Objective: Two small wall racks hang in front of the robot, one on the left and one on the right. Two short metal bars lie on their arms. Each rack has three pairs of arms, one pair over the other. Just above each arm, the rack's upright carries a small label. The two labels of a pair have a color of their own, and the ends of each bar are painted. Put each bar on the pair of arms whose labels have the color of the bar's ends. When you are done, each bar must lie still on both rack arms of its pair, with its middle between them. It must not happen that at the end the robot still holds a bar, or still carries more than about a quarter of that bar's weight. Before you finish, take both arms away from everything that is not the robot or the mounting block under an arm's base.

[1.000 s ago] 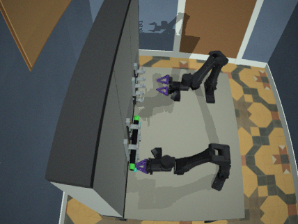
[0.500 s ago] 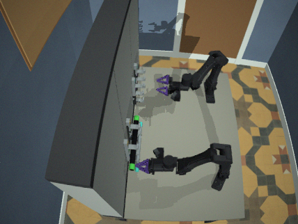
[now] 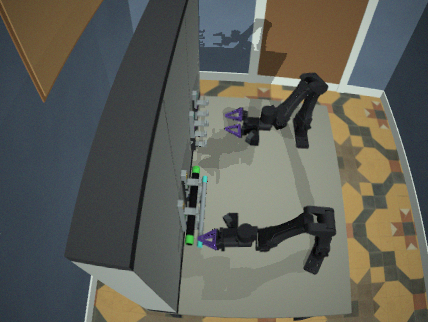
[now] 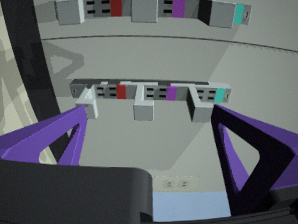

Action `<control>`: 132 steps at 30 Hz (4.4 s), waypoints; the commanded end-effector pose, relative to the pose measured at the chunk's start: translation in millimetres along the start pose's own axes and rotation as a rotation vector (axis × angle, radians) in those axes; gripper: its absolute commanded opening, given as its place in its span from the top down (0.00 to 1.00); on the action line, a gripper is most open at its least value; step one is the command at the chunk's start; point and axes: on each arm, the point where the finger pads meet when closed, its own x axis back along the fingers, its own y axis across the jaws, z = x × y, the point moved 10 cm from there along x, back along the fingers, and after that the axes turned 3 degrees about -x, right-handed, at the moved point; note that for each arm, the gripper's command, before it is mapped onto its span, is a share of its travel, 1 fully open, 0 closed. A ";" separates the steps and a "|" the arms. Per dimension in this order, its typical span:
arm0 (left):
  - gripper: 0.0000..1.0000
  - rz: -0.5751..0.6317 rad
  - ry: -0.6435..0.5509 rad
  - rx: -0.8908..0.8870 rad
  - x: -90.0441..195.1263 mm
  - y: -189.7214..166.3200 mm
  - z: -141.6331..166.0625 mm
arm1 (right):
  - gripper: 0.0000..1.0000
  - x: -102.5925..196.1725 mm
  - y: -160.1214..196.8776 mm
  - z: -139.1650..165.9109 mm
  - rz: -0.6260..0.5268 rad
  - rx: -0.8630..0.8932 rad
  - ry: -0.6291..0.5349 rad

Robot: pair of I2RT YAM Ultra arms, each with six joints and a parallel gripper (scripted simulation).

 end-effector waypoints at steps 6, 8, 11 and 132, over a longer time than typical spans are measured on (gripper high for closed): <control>1.00 -0.121 0.001 0.033 11.9 26.2 -1.8 | 0.00 1.5 -6.4 -2.8 0.031 -0.021 -0.006; 1.00 -0.121 0.001 0.033 13.2 26.0 -1.6 | 0.00 1.5 -6.4 -2.8 0.031 -0.021 -0.006; 1.00 -0.121 0.001 0.033 15.2 25.7 -1.4 | 0.00 1.5 -6.4 -2.8 0.031 -0.021 -0.006; 1.00 -0.121 0.002 0.033 29.4 93.8 -150.5 | 0.00 1.5 -6.4 -2.8 0.031 -0.021 -0.006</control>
